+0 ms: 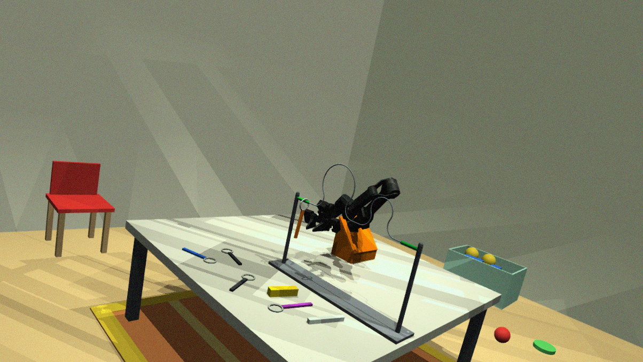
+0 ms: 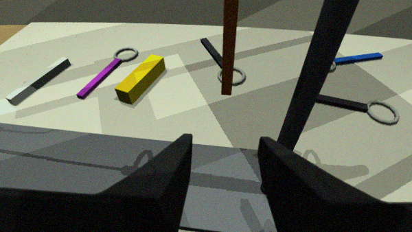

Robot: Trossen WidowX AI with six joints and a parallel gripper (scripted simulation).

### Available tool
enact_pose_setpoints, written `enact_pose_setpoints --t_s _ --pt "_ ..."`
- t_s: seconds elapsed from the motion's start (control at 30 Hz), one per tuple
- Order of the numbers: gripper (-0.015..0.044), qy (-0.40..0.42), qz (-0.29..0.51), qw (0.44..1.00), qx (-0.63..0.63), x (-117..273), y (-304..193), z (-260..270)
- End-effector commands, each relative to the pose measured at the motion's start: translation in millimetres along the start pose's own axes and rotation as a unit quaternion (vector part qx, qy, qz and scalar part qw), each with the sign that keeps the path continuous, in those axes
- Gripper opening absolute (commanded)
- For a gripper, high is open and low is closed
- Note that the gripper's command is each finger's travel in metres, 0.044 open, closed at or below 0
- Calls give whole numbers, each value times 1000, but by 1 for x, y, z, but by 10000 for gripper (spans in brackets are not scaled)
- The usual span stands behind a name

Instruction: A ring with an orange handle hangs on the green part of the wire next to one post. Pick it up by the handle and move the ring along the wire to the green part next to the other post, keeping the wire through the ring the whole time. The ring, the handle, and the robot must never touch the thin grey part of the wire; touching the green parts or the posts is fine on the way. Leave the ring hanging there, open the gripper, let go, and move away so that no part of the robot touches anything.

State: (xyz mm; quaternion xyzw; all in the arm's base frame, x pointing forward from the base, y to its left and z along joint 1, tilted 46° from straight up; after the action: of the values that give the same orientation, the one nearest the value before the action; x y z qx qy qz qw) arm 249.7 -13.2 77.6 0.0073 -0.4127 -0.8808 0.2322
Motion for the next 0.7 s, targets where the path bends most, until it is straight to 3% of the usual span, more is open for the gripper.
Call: enact_pose_setpoints --t_s 0.0,0.4,0.67 --pt "160 2 2 1000 3 1 -1 1" --pt "160 2 2 1000 3 1 -1 1" --pt "370 0 0 1000 -2 49 -6 3"
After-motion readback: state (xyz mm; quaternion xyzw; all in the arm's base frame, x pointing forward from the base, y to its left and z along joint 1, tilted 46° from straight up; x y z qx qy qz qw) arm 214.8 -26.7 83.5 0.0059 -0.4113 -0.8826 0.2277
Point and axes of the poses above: the point midway between the two fingers, 35 mm back from their tips, its own x axis back along the fingers, its own z axis across the jaws, y = z × x, the point moved 9 cm from there along x, back along the fingers, and after that the axes turned 8 degrees about x, right-handed, at the moved point
